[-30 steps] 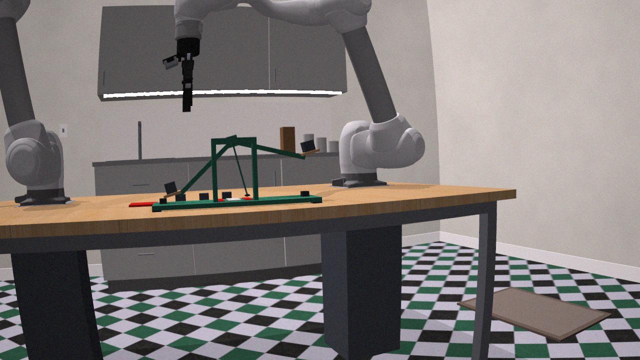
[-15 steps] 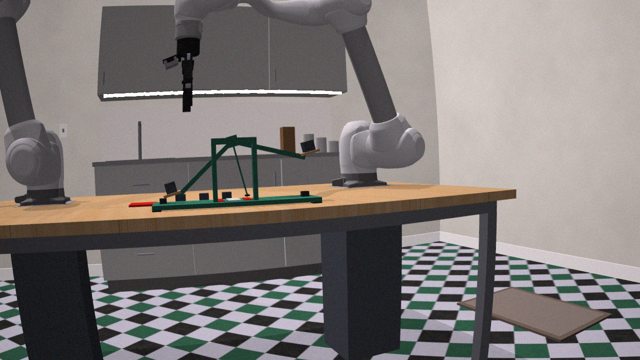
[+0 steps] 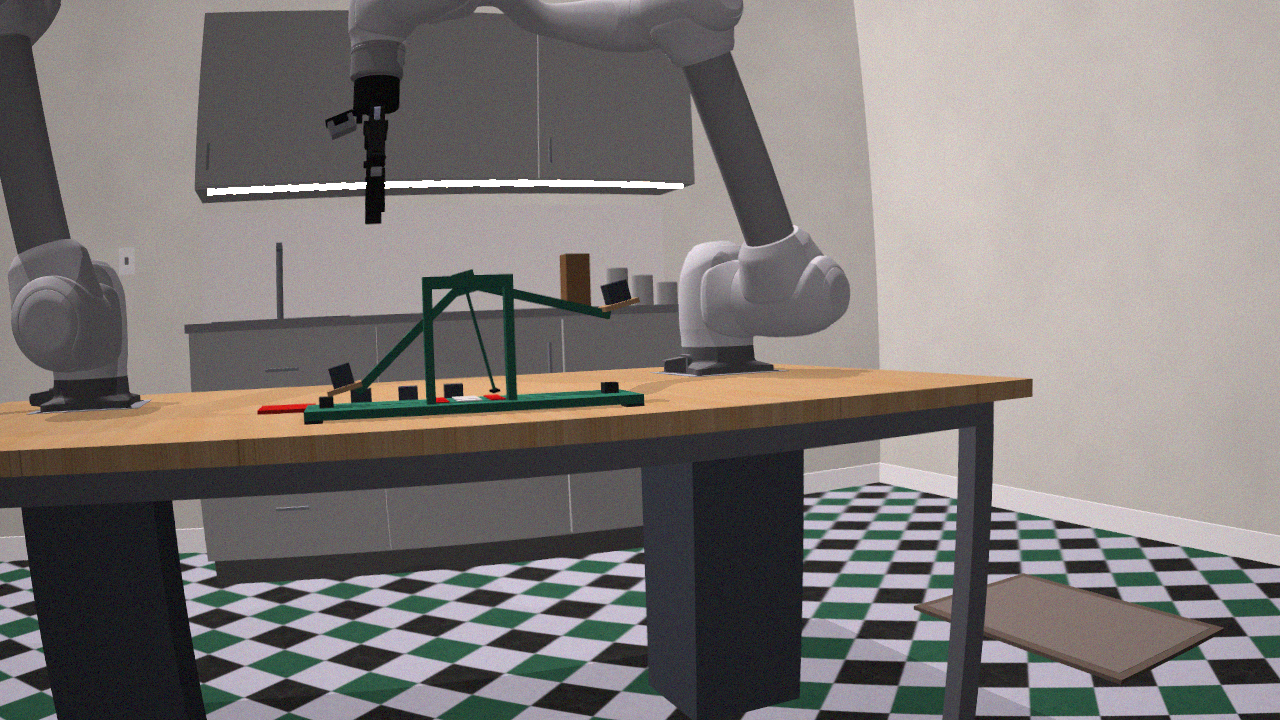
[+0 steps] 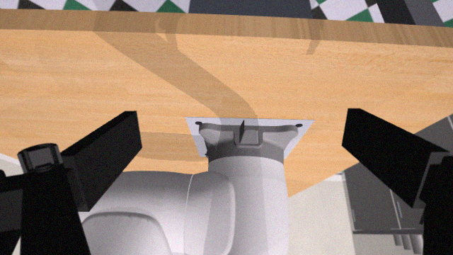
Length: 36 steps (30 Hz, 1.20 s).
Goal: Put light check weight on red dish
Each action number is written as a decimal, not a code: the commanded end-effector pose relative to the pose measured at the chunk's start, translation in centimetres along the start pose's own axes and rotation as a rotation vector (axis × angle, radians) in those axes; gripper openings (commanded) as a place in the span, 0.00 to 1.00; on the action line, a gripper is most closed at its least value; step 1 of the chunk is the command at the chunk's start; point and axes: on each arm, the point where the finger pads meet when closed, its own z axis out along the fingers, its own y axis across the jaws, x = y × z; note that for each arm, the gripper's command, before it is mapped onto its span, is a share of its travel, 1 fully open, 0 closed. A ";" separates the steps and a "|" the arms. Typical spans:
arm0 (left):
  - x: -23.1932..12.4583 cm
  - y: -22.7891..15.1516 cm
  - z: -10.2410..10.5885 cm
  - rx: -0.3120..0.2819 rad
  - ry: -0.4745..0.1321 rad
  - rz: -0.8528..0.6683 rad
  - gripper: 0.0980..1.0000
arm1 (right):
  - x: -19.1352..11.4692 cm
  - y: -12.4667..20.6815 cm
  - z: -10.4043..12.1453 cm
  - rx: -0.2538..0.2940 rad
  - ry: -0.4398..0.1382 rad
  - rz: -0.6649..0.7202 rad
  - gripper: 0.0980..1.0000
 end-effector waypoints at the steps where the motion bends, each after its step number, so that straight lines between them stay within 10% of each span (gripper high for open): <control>1: 0.0 0.0 -0.1 0.001 0.001 0.000 1.00 | 0.0 0.0 -0.1 0.000 0.001 0.000 1.00; 36: -1.6 0.0 -0.1 0.001 0.001 0.000 1.00 | 0.0 0.0 -0.1 0.000 0.001 0.000 1.00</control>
